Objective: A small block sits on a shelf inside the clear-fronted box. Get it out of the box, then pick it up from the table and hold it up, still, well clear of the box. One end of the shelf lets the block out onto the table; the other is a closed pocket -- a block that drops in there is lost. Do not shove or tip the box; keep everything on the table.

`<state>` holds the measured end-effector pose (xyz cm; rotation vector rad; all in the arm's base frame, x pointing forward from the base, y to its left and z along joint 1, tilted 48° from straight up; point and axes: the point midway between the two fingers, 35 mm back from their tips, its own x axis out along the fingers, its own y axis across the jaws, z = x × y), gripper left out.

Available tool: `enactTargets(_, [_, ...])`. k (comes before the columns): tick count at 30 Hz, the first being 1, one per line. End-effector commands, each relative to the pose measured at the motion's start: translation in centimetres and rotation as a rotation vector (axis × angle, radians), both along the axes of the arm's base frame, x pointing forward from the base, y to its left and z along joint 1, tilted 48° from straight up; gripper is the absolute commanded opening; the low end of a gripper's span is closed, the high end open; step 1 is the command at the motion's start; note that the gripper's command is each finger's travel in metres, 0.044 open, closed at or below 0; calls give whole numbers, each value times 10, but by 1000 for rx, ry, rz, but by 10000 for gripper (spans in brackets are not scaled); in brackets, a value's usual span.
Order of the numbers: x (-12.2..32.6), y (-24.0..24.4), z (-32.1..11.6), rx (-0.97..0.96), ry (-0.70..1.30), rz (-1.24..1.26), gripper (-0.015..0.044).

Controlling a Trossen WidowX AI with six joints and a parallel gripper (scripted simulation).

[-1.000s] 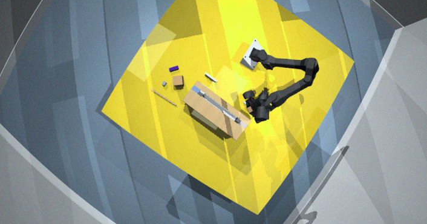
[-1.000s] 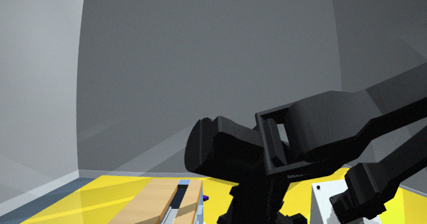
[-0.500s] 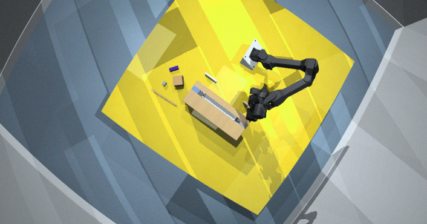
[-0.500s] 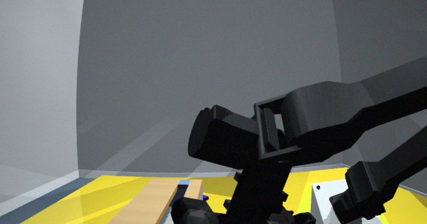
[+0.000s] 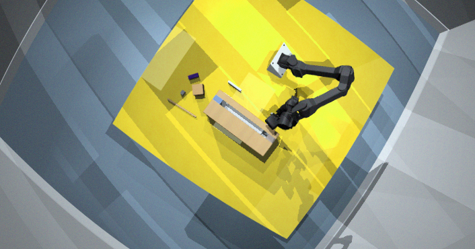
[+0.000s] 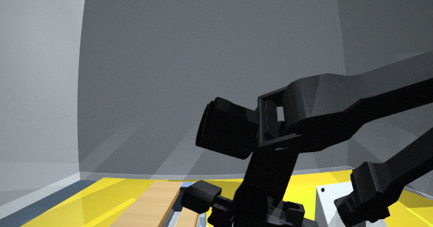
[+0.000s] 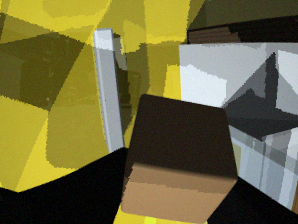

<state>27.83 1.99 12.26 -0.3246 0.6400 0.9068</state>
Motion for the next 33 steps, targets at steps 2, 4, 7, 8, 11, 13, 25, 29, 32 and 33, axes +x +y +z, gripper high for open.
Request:
enactTargets(2, [-3, -3, 1, 104, 130, -126, 0])
enactTargets(4, [-5, -5, 1, 146, 185, -178, 0])
enactTargets(7, [-7, -7, 2, 208, 267, -256, 0])
enactTargets(8, [-8, -7, 2, 229, 294, -282, 0])
enactTargets(11, [-10, -9, 2, 291, 376, -359, 0])
enactTargets(13, [-11, -11, 3, 333, 431, -411, 0])
enactTargets(25, [-20, -18, 6, 583, 765, -717, 0])
enactTargets(29, [-23, -20, 7, 666, 877, -818, 0])
enactTargets(32, [-25, -22, 8, 729, 962, -893, 0])
enactTargets(33, [-25, -23, 9, 750, 991, -918, 0])
